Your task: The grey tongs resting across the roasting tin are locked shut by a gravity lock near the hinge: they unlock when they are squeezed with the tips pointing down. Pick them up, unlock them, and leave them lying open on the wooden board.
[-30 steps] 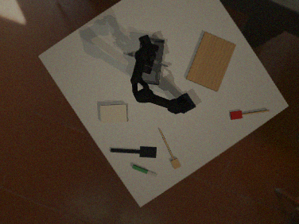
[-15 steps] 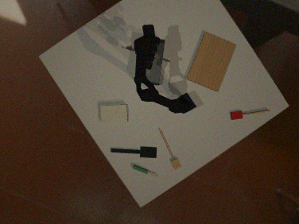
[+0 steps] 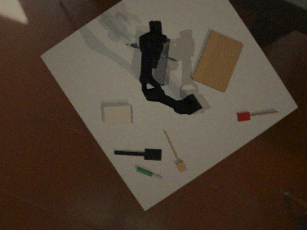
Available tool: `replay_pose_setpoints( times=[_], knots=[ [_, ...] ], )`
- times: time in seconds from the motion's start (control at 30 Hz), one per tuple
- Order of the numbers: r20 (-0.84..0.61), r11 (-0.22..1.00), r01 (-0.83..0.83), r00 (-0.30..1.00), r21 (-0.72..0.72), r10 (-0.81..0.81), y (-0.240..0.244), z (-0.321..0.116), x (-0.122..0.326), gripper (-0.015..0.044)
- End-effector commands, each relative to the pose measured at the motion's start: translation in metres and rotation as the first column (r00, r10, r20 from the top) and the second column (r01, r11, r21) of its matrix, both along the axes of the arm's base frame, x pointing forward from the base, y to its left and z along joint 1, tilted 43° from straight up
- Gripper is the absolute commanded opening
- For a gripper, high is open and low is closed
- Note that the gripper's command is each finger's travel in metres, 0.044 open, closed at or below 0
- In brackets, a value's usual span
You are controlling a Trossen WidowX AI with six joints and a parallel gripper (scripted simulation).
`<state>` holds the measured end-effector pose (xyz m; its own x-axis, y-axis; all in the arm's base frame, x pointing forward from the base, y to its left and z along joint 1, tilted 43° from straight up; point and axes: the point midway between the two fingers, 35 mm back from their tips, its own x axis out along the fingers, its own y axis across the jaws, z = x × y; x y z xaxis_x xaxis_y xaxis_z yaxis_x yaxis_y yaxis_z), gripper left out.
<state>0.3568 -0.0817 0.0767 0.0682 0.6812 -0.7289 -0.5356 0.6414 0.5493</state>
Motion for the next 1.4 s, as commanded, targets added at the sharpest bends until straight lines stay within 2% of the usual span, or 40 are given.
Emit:
replay_pose_setpoints(
  times=[0.0,0.33,0.67,0.97,1.37],
  knots=[
    [-0.054,0.997,0.07,0.996,-0.009,-0.071,-0.022,-0.014,-0.003,-0.015],
    [-0.265,0.952,0.304,0.915,-0.04,-0.303,-0.085,-0.067,-0.022,-0.015],
    [-0.455,0.857,0.506,0.742,-0.101,-0.492,-0.138,-0.122,-0.058,-0.015],
    [-0.502,0.82,0.558,0.676,-0.129,-0.539,-0.153,-0.135,-0.072,-0.015],
    [-0.632,0.643,0.715,0.37,-0.275,-0.681,-0.203,-0.178,-0.139,-0.015]
  ],
)
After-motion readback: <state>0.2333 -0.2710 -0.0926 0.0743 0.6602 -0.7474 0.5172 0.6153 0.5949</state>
